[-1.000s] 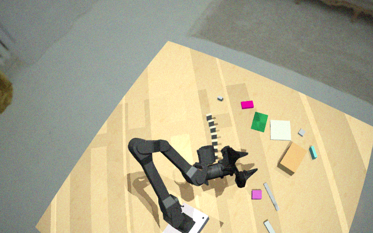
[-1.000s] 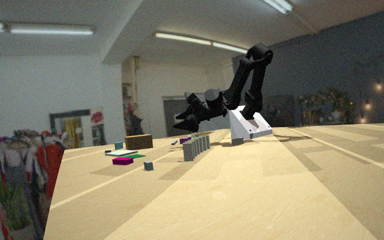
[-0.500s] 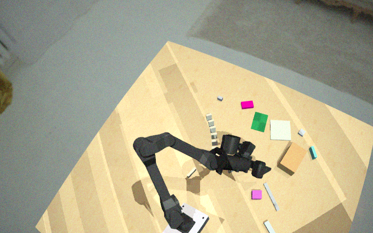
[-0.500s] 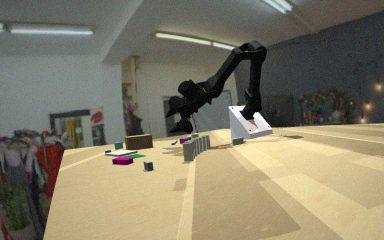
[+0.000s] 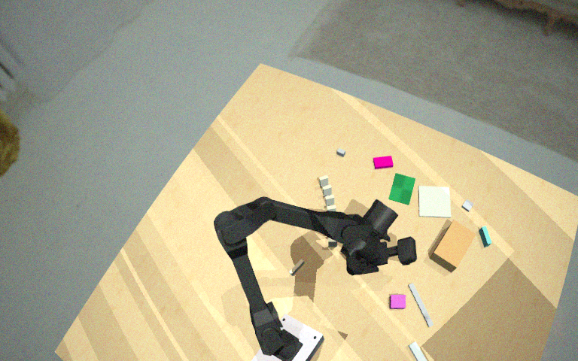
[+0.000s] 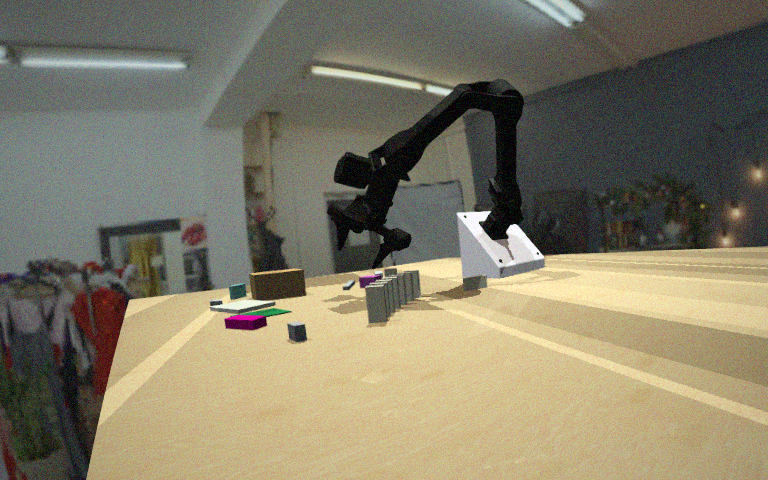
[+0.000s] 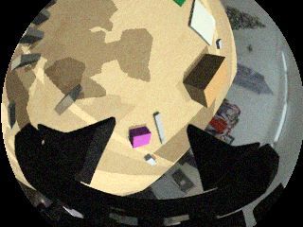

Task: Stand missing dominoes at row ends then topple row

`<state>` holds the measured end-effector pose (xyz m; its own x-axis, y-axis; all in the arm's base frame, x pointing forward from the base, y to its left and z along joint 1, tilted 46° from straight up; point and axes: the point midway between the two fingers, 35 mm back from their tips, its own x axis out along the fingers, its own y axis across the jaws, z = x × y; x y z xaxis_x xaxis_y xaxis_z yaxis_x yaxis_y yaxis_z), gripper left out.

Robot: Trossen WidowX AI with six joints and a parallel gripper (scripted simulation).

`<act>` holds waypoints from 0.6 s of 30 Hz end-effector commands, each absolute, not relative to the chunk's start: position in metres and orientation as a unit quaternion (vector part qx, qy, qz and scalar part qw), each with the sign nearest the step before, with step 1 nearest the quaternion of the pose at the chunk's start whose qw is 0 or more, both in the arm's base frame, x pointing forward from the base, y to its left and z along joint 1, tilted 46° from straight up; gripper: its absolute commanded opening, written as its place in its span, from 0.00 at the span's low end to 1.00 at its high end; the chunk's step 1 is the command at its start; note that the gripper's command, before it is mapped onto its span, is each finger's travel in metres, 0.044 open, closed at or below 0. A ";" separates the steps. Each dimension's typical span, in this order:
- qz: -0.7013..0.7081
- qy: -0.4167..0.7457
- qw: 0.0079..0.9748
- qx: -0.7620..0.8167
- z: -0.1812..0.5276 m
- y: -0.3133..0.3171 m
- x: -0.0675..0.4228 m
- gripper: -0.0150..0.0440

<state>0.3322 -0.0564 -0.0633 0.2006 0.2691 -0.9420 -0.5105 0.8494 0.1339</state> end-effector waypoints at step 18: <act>0.570 0.416 0.700 -0.102 0.015 -0.031 0.309 1.00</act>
